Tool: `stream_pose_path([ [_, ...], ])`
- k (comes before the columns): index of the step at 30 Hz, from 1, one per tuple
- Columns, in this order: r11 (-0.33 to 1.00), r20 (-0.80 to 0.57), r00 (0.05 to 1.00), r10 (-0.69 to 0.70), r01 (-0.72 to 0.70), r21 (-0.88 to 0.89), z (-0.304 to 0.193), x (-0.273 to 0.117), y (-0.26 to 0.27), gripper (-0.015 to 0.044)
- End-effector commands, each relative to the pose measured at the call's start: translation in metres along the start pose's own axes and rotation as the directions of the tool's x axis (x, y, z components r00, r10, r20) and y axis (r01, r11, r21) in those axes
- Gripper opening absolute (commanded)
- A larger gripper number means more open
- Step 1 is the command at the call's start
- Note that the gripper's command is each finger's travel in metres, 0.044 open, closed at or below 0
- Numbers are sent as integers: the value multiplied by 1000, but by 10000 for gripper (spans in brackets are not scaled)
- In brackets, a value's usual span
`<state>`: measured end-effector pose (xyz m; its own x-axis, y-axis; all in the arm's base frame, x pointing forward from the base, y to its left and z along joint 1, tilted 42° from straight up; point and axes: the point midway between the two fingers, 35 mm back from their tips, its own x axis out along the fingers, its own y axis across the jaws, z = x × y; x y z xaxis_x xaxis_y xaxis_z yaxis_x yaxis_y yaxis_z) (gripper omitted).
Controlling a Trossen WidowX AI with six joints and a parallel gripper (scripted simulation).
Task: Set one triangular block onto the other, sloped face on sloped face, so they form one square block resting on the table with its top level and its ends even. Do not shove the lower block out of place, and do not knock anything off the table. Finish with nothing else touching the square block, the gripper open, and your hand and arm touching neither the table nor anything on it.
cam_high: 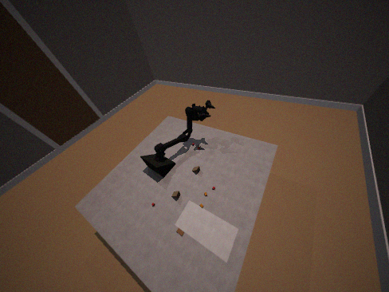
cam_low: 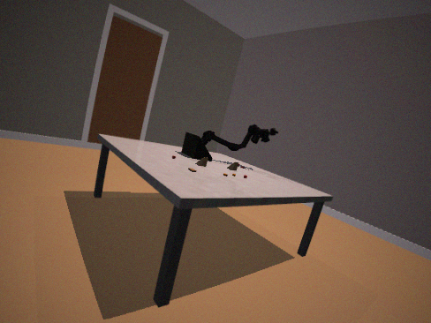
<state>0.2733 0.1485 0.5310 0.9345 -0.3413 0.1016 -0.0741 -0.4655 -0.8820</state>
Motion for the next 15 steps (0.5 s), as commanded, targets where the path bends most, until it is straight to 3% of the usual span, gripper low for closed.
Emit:
stream_pose_path([
  [1,1000,2,1000,-6,6,10,-1,0,-1,426],
  [7,940,50,982,-181,157,302,-53,-29,-34,440],
  [15,747,48,922,-383,279,603,-151,-66,-52,440],
])
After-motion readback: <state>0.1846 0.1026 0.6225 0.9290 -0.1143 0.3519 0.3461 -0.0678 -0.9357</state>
